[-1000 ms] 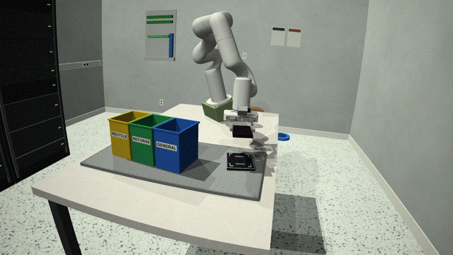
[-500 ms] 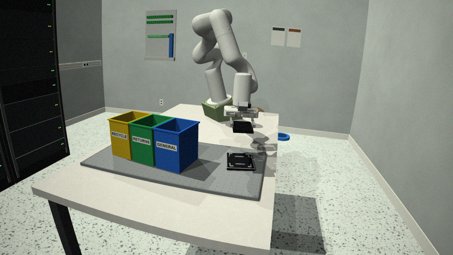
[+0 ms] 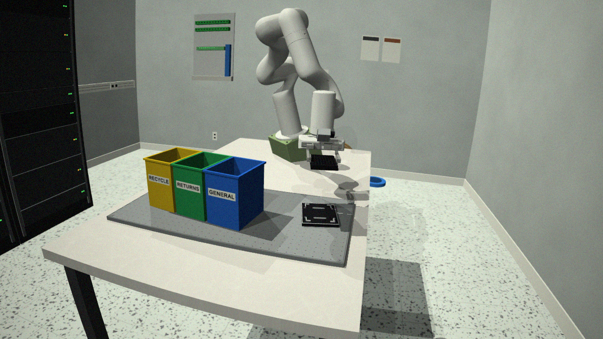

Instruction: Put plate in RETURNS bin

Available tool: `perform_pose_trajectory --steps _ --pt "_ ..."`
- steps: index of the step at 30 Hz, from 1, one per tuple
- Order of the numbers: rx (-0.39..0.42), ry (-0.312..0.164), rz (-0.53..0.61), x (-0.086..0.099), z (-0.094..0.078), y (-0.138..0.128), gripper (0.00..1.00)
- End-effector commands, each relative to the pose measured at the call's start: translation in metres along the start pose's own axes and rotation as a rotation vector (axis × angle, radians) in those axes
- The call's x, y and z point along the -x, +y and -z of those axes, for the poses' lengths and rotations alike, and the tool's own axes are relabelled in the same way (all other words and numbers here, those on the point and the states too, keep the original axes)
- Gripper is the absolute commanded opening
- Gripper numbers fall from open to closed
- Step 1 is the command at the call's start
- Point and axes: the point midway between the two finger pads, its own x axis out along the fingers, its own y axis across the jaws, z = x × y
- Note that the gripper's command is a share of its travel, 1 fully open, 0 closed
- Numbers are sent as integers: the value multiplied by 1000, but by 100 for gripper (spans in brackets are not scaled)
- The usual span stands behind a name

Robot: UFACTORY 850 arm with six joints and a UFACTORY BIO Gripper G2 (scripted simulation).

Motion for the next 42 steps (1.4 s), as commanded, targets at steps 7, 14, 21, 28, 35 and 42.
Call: perform_pose_trajectory --steps 7,14,21,28,35,42 --pt "-1 -2 0 -1 -15 0 0" --pt "-1 -2 0 -1 -20 0 0" --pt "-1 -2 0 -1 -20 0 0" --pt "-1 -2 134 0 -20 -13 0" --pt "-1 -2 366 0 -19 -37 0" --pt "-1 -2 366 1 -19 -53 0"
